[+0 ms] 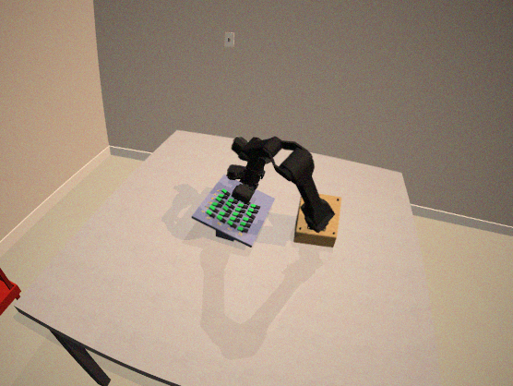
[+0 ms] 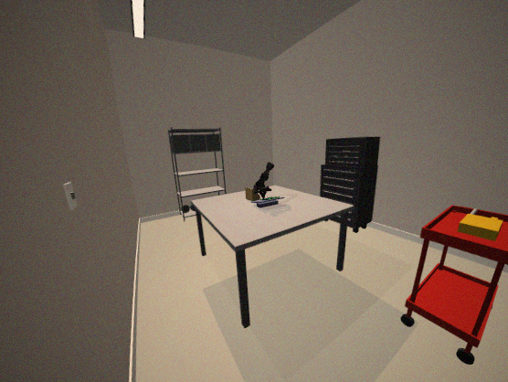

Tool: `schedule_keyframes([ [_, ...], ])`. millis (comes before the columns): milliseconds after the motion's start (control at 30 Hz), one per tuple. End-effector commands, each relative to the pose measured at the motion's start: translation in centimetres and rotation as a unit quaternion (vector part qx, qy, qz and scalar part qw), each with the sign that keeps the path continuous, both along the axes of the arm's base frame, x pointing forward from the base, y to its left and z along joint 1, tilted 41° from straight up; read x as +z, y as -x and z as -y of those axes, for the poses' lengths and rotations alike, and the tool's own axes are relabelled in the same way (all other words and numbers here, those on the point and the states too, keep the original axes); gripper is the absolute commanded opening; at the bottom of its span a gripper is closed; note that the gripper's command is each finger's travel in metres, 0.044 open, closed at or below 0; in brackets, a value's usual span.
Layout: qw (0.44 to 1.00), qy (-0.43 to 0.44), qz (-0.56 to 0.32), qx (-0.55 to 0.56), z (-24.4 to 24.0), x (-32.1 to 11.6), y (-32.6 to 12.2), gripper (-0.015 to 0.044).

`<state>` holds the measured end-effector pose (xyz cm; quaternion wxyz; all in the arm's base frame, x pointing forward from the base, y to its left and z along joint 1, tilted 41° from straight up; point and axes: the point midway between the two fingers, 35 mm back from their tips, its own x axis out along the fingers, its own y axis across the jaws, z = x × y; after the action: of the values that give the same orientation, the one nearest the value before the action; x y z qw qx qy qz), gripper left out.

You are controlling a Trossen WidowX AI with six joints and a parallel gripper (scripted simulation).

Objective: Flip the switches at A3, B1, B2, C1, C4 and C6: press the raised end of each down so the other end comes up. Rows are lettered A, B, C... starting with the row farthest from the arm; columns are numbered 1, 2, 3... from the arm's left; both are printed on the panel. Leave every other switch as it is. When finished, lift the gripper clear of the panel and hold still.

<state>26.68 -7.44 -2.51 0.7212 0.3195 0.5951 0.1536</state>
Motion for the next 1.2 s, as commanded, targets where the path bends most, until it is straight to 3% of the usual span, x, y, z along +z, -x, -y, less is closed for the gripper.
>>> schedule_keyframes([
  [0, 1.000, -0.002, -0.001, -0.002, -0.1, -0.1, 0.0, 0.0000],
  [233, 1.000, 0.000, 0.000, 0.000, 0.1, 0.1, 0.1, 0.0000],
  [400, 1.000, 0.001, 0.007, -0.010, 3.6, 4.5, 1.7, 0.0000],
  [567, 1.000, 0.001, 0.007, -0.011, 3.8, 4.8, 1.8, 0.0000],
  [767, 1.000, -0.001, 0.007, -0.011, -0.4, 9.5, -0.1, 0.0000],
  [1167, 1.000, -0.001, 0.007, -0.011, -0.5, 9.7, -0.1, 0.0000],
])
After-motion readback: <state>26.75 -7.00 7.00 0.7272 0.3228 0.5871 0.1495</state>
